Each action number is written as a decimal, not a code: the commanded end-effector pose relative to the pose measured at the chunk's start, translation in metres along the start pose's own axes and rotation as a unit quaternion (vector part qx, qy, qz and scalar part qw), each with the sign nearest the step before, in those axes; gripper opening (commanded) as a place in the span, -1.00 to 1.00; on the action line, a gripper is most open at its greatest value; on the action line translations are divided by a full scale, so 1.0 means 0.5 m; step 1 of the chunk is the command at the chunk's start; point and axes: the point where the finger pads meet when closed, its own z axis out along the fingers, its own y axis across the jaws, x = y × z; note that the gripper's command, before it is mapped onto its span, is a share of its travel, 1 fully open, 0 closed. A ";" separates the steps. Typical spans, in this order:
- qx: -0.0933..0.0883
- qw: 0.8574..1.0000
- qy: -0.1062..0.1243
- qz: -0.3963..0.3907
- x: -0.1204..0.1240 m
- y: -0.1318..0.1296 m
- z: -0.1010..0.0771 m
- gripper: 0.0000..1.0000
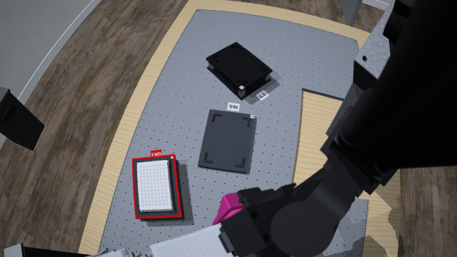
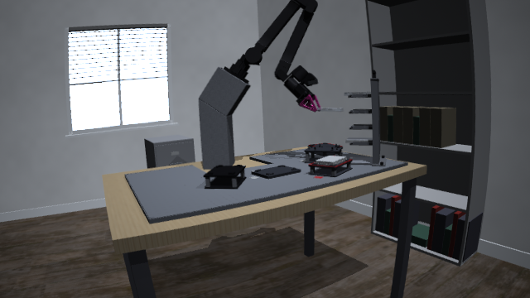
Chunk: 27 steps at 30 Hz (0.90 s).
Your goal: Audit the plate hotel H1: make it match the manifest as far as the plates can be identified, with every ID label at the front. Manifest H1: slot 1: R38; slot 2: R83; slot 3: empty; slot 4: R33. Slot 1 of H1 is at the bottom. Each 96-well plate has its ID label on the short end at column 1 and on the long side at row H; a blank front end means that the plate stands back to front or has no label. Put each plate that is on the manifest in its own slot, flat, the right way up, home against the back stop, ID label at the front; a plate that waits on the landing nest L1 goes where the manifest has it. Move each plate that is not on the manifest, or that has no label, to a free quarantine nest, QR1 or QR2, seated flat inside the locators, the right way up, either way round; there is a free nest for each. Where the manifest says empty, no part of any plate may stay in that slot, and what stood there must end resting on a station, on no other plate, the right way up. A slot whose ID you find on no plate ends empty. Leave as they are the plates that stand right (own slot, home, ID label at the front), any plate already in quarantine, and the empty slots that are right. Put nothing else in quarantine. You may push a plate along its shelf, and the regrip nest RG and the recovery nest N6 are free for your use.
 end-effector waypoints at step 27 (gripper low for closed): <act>-0.011 1.000 -0.012 0.011 0.041 0.016 0.001 0.72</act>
